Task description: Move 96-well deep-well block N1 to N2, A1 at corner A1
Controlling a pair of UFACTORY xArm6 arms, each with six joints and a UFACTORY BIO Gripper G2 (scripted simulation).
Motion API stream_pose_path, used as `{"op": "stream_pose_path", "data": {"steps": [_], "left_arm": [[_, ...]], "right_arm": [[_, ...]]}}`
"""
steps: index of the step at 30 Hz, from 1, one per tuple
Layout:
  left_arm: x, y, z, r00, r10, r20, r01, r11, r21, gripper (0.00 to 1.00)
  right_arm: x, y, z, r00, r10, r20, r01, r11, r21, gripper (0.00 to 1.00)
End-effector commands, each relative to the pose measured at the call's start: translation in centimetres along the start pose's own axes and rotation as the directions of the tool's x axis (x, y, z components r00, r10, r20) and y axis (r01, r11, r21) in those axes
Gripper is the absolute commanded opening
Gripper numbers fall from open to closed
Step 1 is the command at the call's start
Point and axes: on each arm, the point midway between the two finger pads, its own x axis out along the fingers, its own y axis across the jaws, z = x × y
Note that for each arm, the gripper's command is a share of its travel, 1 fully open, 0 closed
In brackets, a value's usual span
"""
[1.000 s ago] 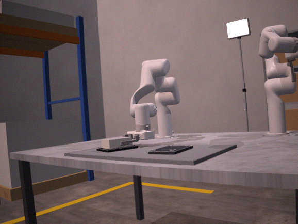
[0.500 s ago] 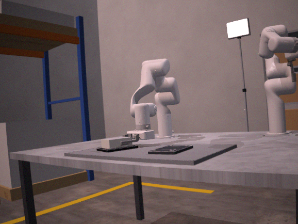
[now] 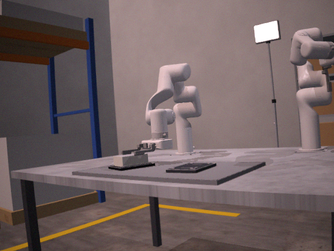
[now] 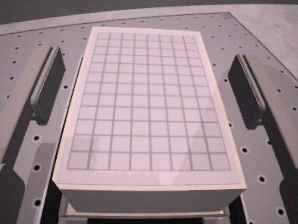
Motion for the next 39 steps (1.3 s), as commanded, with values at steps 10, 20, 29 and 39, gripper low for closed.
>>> {"op": "stream_pose_path", "data": {"steps": [10,20,29,39], "left_arm": [[-0.1,0.0,0.0,1.0,0.002,0.001,-0.002,1.0,0.0,1.0],[-0.1,0.0,0.0,1.0,0.002,0.001,-0.002,1.0,0.0,1.0],[-0.1,0.0,0.0,1.0,0.002,0.001,-0.002,1.0,0.0,1.0],[-0.1,0.0,0.0,1.0,0.002,0.001,-0.002,1.0,0.0,1.0]], "right_arm": [[0.1,0.1,3.8,1.0,0.0,0.004,0.0,1.0,0.003,0.37],[0.1,0.1,5.0,1.0,0.0,0.004,0.0,1.0,0.003,0.37],[0.1,0.1,5.0,1.0,0.0,0.004,0.0,1.0,0.003,0.37],[-0.1,-0.2,5.4,0.999,0.033,0.004,-0.033,0.999,0.003,0.37]]}}
